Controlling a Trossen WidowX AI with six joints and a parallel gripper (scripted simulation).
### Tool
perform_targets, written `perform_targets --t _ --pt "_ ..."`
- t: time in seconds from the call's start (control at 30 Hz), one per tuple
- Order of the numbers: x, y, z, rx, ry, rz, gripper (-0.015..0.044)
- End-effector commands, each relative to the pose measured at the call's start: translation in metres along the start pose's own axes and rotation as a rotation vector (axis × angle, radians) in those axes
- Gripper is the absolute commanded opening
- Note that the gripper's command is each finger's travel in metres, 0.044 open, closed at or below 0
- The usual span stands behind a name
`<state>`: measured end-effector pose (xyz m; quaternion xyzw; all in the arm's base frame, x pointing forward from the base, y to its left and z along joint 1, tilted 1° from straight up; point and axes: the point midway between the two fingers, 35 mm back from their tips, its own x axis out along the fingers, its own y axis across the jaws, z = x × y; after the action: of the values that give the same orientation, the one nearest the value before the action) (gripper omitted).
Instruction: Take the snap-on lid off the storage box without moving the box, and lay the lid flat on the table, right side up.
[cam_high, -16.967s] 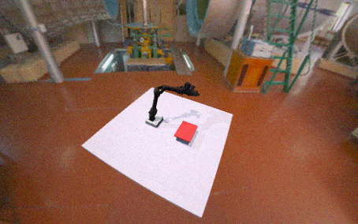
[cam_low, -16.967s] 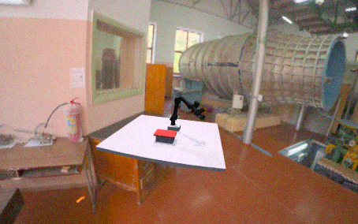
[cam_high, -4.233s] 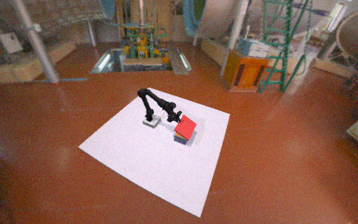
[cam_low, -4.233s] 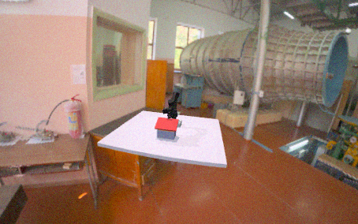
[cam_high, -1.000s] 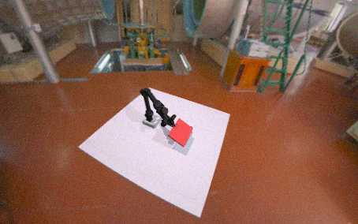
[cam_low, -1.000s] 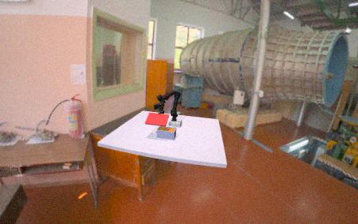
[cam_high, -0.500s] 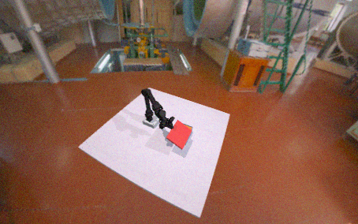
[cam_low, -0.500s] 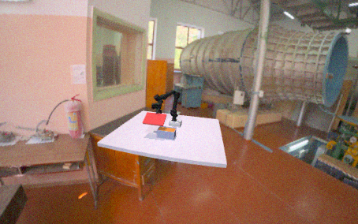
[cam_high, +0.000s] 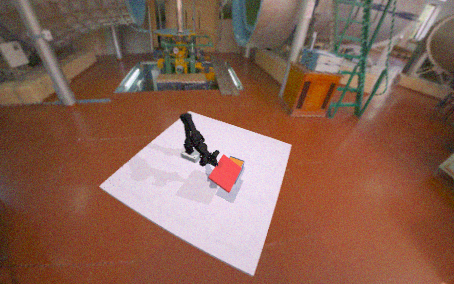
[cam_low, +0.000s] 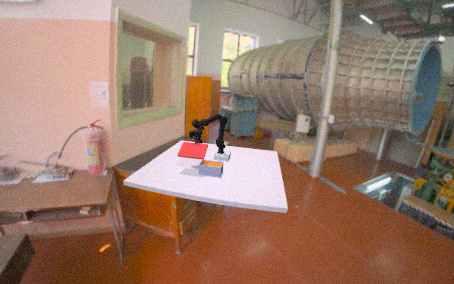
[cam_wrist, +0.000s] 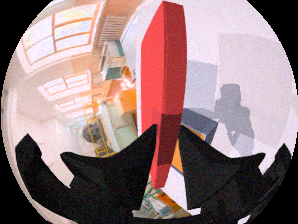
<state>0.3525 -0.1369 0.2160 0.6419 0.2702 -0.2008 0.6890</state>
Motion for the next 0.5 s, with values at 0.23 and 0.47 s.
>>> perform_targets --t 0.23,0.47 --pt "-0.003 0.004 0.023 -0.011 -0.001 0.014 0.0000" --pt "-0.004 0.004 0.036 -0.012 -0.002 0.013 0.0000"
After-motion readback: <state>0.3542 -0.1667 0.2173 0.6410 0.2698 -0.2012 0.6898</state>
